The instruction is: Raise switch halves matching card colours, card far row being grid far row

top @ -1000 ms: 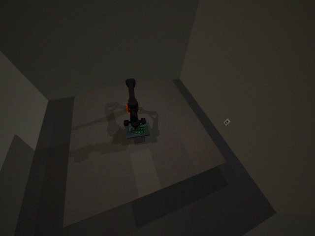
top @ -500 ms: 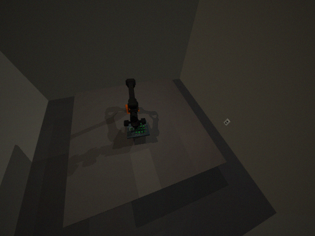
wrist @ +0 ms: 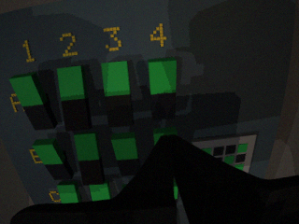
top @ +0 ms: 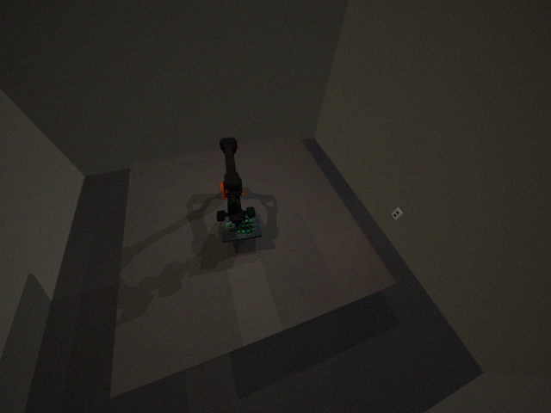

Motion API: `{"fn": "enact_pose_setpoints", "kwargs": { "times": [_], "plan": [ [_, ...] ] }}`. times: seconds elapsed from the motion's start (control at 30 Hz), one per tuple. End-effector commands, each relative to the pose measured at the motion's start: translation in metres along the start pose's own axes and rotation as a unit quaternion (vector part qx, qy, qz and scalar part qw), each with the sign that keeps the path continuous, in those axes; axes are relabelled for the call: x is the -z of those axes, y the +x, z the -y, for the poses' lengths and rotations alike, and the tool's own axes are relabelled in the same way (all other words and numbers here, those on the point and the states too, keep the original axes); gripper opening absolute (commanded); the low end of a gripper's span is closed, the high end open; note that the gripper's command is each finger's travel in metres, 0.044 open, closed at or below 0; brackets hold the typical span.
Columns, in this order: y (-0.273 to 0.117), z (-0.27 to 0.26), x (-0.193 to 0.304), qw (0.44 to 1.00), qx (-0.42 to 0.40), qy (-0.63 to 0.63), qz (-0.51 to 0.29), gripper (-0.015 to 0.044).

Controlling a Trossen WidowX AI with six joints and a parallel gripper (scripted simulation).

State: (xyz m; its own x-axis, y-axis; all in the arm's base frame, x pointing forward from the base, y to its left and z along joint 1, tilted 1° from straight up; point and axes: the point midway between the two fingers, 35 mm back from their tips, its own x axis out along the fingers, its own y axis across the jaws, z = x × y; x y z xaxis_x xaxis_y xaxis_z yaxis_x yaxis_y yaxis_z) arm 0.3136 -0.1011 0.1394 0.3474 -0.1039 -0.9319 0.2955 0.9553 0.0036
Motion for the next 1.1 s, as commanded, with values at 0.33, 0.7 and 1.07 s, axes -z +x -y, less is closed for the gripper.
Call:
{"fn": "enact_pose_setpoints", "kwargs": {
  "times": [0.33,0.7,1.07],
  "plan": [
    [0.003,-0.001,0.0,1.0,-0.003,-0.002,-0.001,0.0],
    [-0.062,-0.001,0.003,1.0,-0.003,-0.002,0.011,0.0],
    [-0.061,-0.063,0.05,1.0,-0.006,0.0,0.008,0.0]
  ]
}}
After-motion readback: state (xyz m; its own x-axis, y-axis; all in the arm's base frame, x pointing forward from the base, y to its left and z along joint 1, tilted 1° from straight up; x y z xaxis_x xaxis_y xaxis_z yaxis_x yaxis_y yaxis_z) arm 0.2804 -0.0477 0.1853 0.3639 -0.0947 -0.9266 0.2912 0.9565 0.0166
